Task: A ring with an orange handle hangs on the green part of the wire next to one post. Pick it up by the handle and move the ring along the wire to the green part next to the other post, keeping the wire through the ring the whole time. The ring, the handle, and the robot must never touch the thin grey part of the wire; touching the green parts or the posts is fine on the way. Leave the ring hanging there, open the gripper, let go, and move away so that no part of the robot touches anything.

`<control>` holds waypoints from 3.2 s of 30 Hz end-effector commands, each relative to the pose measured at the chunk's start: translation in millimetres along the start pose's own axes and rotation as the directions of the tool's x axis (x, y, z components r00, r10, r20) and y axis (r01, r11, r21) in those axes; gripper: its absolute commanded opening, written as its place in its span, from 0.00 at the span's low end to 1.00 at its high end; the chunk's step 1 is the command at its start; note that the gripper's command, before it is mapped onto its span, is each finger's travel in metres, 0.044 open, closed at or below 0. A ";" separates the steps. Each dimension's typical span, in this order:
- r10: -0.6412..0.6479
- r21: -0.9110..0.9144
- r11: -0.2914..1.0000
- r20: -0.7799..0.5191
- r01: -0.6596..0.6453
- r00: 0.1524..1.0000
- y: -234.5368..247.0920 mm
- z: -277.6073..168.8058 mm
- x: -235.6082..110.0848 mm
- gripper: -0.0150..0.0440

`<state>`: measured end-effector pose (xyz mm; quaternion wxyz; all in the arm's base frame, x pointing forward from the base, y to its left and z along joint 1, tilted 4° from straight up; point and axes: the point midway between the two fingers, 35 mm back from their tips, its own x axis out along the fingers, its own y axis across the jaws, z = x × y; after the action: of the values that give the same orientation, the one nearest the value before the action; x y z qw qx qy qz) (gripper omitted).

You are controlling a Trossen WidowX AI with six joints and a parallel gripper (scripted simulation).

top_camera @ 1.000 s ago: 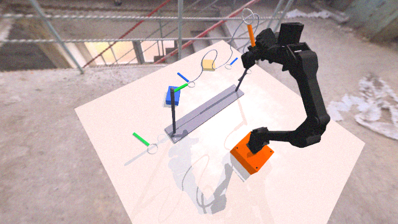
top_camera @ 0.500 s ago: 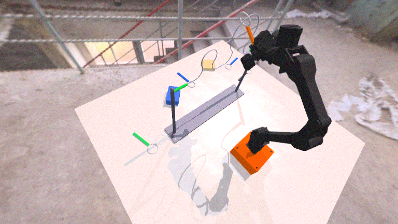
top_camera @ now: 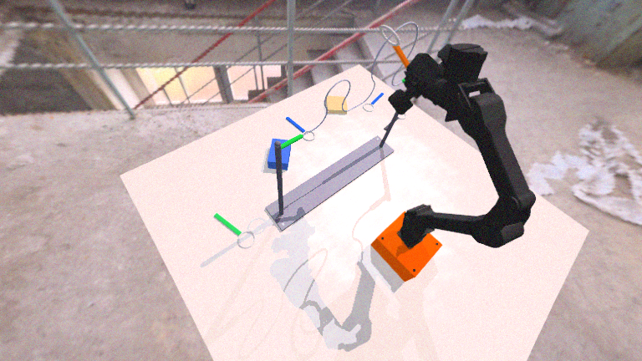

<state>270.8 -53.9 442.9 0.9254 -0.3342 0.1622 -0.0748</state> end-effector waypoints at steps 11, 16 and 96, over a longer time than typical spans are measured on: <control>-0.088 -0.143 0.985 0.032 0.091 0.996 -6.6 1.0 -3.1 0.00; -0.117 -0.195 0.973 0.044 0.123 0.992 -8.7 1.3 -3.0 0.00; -0.406 -0.775 0.338 0.392 0.534 0.825 -34.7 20.3 -10.7 0.00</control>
<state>268.7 -66.1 481.2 0.5900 -0.7763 0.0182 -0.2212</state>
